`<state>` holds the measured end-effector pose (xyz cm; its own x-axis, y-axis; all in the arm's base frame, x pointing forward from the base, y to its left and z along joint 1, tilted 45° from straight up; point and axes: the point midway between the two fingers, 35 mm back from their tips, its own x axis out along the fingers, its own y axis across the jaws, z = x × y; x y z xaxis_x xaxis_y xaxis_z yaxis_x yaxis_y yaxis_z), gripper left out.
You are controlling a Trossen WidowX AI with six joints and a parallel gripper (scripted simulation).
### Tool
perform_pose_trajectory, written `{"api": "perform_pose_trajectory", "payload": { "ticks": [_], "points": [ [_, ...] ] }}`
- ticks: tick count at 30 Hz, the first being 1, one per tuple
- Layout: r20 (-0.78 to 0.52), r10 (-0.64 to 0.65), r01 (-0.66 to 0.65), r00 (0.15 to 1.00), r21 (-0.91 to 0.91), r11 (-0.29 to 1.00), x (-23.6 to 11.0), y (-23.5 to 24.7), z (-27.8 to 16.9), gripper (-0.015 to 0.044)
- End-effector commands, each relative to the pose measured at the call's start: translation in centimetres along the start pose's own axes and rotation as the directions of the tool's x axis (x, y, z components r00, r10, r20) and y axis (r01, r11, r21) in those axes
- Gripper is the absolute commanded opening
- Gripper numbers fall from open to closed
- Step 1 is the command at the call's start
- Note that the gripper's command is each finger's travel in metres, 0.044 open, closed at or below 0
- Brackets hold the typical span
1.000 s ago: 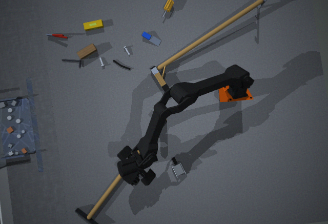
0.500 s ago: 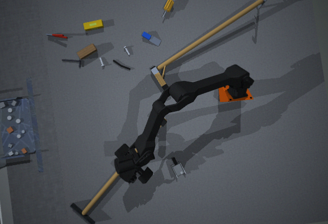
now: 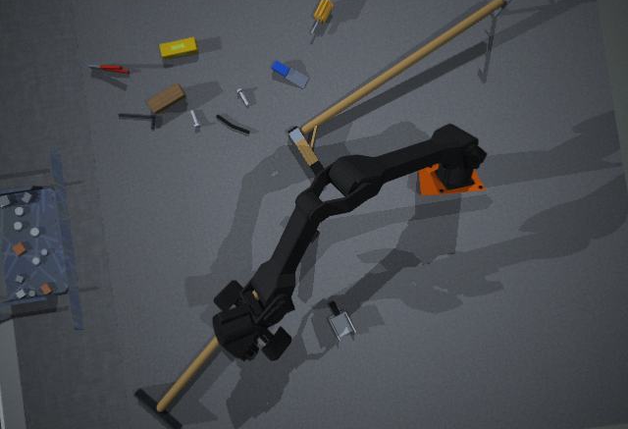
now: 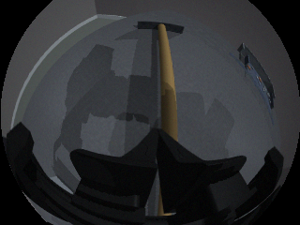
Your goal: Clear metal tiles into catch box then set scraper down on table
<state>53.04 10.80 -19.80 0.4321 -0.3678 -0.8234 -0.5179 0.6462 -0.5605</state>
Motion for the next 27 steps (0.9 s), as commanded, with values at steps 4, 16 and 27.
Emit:
{"api": "perform_pose_trajectory", "payload": {
  "ticks": [4, 16, 27],
  "points": [
    [0.001, -0.003, 0.003, 1.000, 0.007, 1.000, -2.3, -0.1, 1.6, 0.0000],
    [-0.006, -0.003, 0.003, 1.000, 0.008, 1.000, -4.6, 0.1, 3.0, 0.0000],
    [-0.127, -0.007, 0.007, 0.992, 0.002, 1.000, -1.5, 2.2, 0.2, 0.0000]
  ]
}}
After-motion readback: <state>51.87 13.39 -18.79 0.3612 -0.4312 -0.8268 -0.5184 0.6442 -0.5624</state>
